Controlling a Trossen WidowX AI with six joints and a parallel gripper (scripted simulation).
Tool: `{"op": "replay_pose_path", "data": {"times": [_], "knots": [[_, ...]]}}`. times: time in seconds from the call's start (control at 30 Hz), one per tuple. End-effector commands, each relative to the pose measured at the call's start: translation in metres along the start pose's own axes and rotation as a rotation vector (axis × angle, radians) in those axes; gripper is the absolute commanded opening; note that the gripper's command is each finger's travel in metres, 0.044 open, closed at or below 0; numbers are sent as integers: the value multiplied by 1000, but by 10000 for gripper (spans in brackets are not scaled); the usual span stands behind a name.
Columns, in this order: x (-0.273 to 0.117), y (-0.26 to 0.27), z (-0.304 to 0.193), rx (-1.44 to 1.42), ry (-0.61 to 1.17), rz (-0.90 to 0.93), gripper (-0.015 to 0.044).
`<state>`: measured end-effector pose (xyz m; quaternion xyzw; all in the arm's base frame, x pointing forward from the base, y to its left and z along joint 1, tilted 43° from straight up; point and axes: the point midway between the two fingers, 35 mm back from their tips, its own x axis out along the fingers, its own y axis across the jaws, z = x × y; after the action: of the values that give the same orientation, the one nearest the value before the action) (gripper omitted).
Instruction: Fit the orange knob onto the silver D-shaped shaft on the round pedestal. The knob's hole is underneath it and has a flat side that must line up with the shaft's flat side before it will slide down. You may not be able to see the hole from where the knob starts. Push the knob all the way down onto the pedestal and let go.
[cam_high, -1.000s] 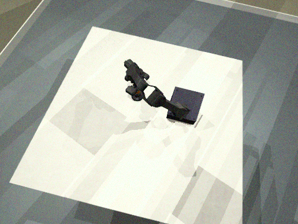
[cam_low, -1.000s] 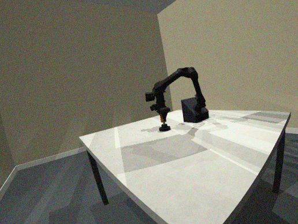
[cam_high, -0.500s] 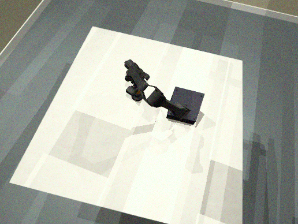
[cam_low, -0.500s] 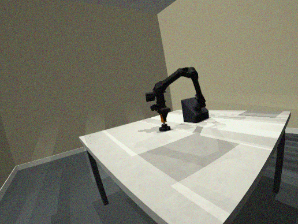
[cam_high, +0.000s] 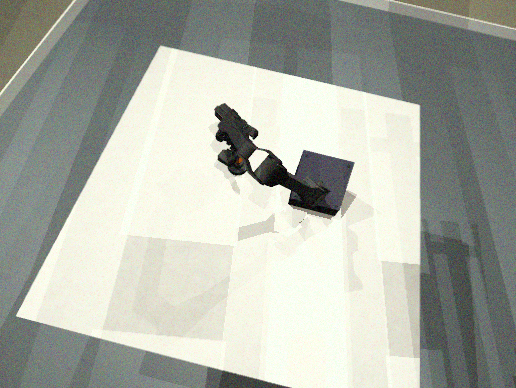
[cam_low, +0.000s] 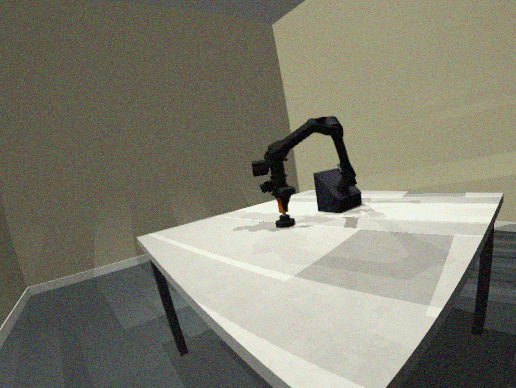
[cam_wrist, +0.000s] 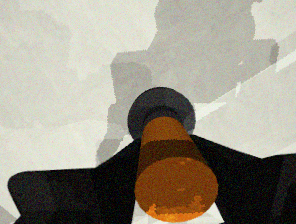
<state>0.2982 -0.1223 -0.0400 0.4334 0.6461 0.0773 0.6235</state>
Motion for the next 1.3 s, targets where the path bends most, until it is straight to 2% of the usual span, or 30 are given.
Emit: {"op": "replay_pose_path", "data": {"times": [0.0,1.27], "knots": [[0,-1,1,4,-5,4,0],[11,-1,-1,4,-5,4,0]]}}
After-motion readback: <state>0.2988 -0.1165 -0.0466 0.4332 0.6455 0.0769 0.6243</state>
